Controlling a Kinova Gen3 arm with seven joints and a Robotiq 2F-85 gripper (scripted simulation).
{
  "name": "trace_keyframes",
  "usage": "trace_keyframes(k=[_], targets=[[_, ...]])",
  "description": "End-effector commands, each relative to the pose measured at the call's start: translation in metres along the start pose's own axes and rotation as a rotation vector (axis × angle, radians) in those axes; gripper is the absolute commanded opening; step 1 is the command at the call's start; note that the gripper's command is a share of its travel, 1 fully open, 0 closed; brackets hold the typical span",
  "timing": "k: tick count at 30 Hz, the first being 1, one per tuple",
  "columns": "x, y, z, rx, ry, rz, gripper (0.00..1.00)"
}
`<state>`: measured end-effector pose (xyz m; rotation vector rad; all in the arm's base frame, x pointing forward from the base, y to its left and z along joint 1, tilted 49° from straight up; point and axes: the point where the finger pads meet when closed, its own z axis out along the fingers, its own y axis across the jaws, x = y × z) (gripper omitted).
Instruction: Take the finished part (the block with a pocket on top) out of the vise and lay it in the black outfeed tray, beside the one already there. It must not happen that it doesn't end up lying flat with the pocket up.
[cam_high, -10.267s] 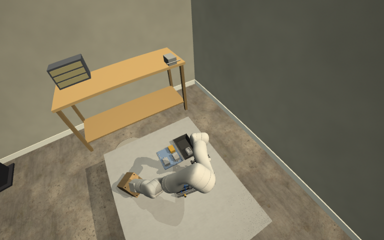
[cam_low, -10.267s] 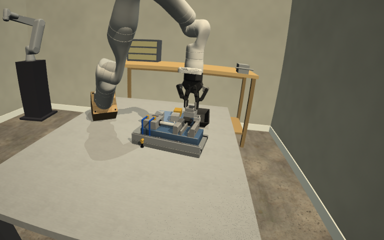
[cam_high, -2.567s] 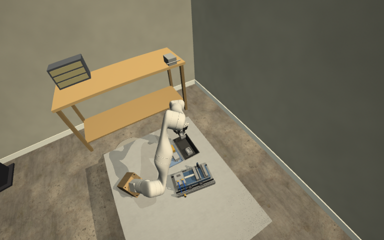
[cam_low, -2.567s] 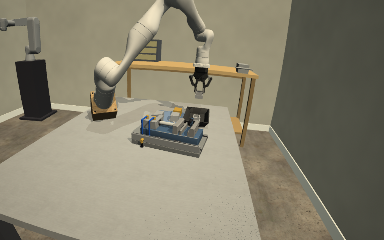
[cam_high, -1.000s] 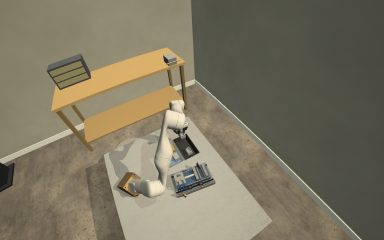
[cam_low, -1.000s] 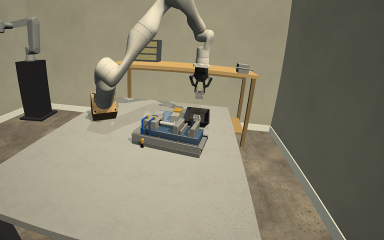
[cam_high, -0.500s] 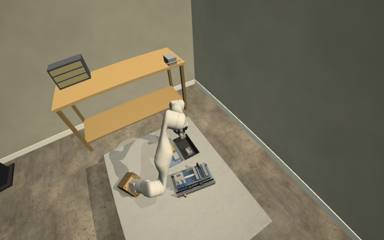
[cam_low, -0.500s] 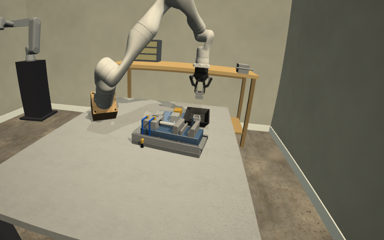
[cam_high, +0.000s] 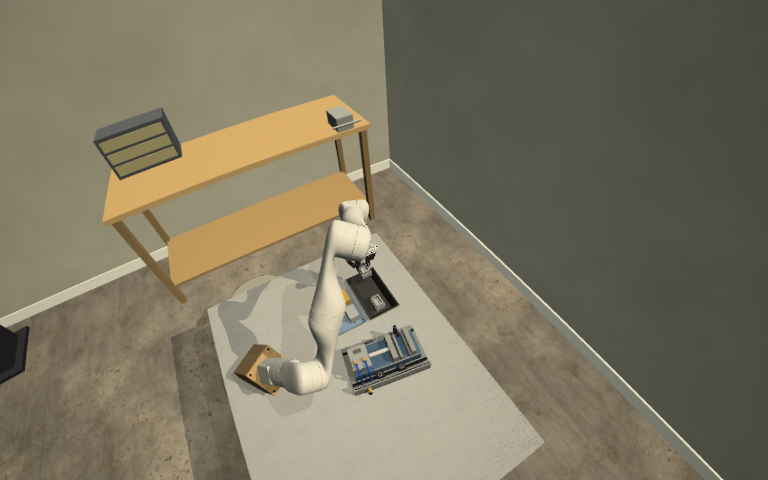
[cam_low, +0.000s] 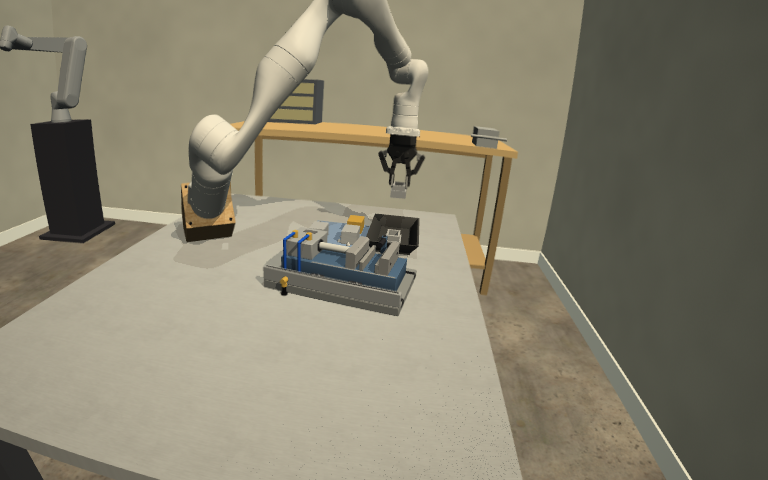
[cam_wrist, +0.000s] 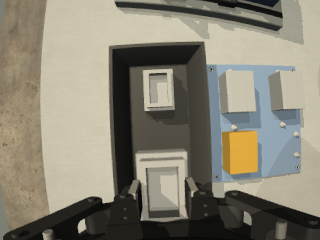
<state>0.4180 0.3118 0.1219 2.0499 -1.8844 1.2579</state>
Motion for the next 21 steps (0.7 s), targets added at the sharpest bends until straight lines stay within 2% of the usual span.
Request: trace_keyframes(k=[1,21], targets=[[0.0008,0.0021,-0.0014,-0.005,-0.002,0.016,0.00],[0.0010,0.0022,0.0041,-0.006,-0.001,0.017,0.00]])
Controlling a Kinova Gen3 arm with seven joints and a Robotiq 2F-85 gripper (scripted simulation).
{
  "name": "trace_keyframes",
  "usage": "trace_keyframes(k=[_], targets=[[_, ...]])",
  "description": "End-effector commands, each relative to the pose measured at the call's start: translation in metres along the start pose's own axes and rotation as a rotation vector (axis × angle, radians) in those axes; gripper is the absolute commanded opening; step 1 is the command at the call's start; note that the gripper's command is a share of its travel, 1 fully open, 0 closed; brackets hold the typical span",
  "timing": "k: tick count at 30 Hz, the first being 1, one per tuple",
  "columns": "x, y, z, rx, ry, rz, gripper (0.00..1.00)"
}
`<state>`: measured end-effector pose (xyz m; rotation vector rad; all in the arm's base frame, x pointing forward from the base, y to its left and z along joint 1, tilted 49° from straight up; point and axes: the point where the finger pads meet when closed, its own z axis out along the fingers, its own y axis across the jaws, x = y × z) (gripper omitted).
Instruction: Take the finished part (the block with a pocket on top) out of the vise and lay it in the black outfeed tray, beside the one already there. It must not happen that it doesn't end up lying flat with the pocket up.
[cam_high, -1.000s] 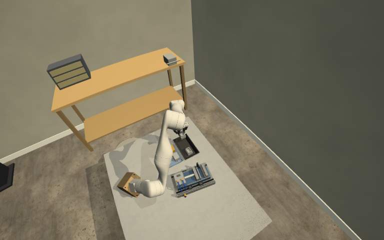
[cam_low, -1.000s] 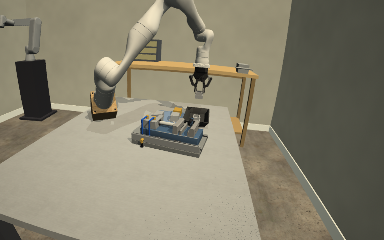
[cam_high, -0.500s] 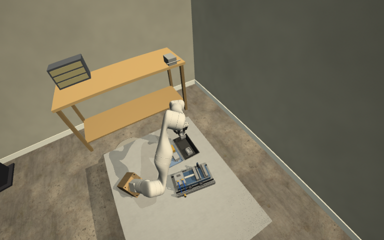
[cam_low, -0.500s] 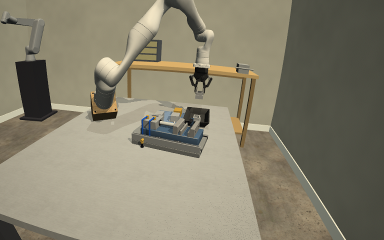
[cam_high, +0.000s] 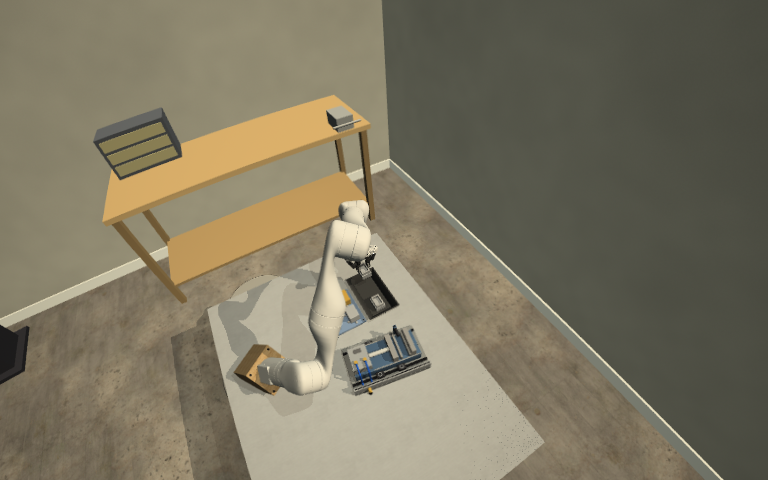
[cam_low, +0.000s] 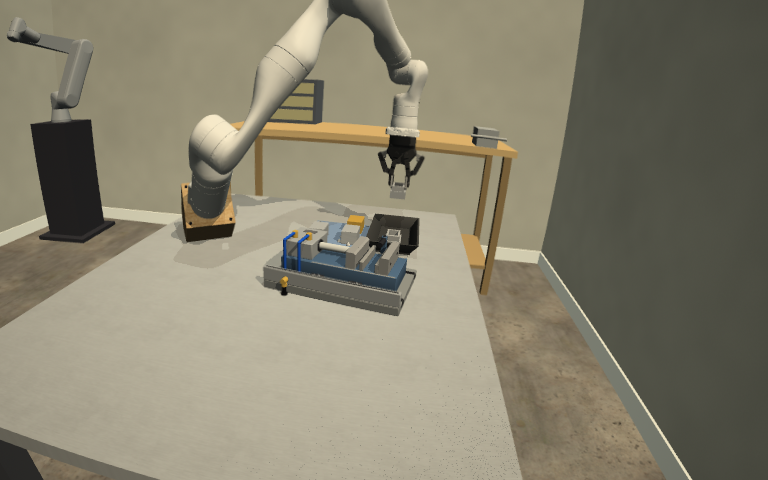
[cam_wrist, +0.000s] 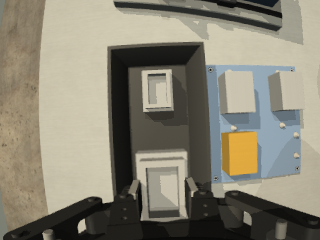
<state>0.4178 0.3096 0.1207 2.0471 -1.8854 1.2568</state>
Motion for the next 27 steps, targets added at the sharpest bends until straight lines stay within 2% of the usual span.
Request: trace_keyframes(k=[1,16,27], targets=[[0.000,0.001,0.003,-0.004,-0.003,0.016,0.00],[0.000,0.001,0.020,-0.003,-0.003,0.016,0.00],[0.000,0.001,0.041,-0.003,-0.002,0.016,0.00]])
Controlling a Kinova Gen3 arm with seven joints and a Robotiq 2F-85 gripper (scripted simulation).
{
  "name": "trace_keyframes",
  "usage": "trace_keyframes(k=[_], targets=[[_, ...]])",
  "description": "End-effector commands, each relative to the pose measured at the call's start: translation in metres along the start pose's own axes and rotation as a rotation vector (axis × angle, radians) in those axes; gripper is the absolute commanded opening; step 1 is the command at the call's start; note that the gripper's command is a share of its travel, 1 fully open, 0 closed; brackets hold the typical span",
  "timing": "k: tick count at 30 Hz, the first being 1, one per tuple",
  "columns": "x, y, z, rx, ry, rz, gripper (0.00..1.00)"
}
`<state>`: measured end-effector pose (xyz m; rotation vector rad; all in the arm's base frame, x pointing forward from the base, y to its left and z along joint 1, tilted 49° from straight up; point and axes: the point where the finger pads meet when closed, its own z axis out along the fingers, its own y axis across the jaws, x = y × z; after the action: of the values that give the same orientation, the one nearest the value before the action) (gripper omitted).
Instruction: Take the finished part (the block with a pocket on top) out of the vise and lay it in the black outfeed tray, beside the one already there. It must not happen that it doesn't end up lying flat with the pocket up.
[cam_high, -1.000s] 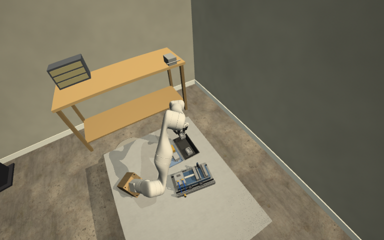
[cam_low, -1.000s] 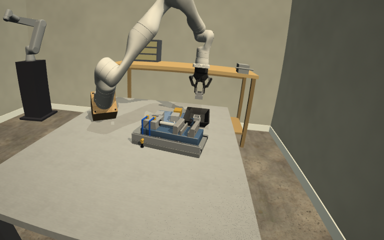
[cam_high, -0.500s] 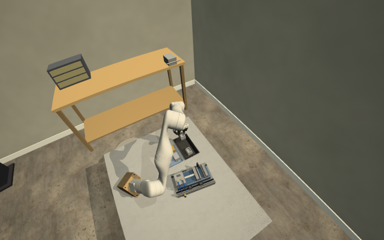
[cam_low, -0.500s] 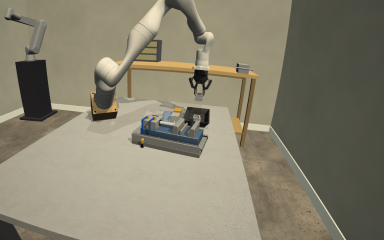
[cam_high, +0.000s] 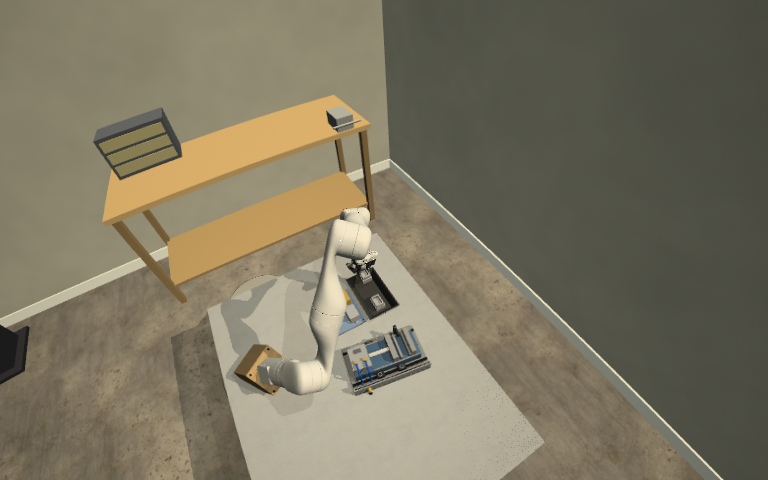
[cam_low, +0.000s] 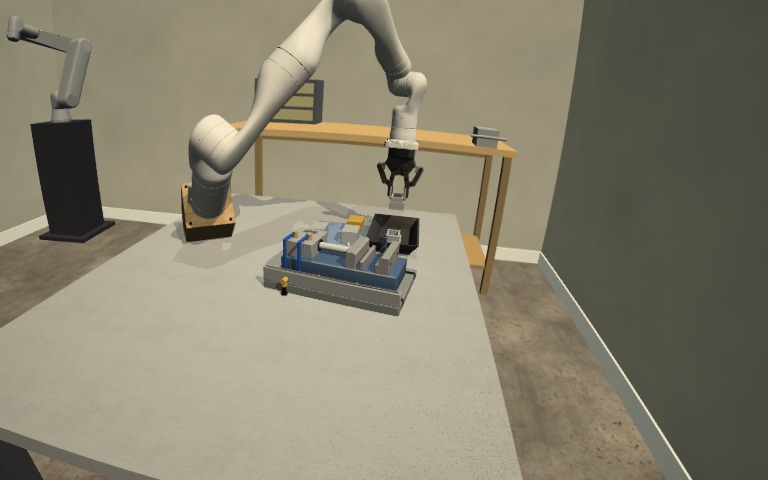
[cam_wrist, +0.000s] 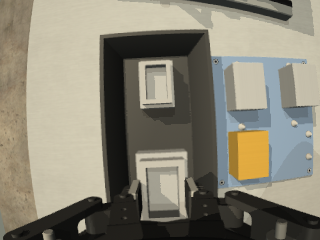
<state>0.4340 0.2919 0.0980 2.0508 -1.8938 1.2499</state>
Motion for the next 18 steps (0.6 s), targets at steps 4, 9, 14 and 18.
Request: trace_keyframes(k=[4,9,14,18], targets=[[0.001,0.001,0.016,-0.002,0.005,0.012,0.00],[0.002,0.001,0.022,-0.002,0.005,0.013,0.00],[0.002,0.000,0.032,-0.001,0.005,0.013,0.00],[0.002,0.000,0.040,-0.001,0.005,0.013,0.00]])
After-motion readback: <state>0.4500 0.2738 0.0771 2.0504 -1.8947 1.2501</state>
